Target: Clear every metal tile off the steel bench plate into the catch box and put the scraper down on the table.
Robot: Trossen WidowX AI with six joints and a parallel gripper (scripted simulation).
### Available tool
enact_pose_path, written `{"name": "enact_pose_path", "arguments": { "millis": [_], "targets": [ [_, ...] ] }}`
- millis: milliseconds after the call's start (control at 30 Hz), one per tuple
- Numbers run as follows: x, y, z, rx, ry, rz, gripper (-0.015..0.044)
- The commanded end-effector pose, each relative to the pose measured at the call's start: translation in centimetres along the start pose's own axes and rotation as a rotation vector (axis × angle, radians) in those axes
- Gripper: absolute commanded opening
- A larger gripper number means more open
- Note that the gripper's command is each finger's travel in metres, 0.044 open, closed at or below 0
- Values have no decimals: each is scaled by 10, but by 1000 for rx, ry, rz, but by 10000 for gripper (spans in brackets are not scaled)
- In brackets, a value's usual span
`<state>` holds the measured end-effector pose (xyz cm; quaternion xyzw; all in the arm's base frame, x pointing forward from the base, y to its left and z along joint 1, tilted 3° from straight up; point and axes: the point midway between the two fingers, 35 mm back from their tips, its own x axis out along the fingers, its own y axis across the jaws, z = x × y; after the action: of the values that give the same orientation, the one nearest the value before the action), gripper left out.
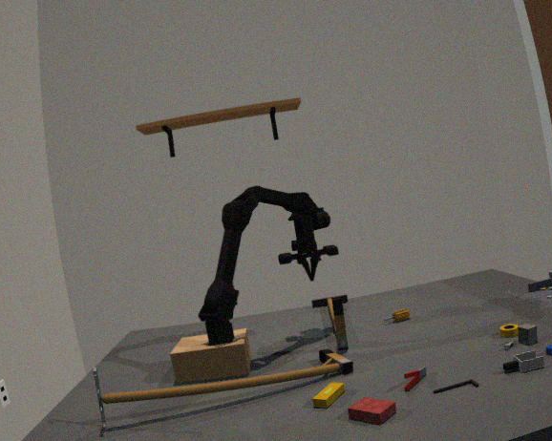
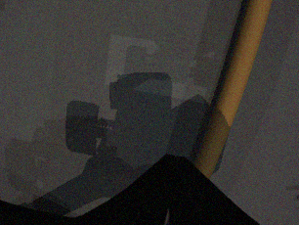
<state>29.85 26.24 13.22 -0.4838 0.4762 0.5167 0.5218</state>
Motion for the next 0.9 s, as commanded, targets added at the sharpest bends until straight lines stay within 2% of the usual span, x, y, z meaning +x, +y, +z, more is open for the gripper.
{"name": "enact_pose_path", "arguments": {
  "millis": [0,867],
  "targets": [
    [-4,4,-1,30,6,2,0],
    [57,-3,5,61,6,2,0]
  ]
}}
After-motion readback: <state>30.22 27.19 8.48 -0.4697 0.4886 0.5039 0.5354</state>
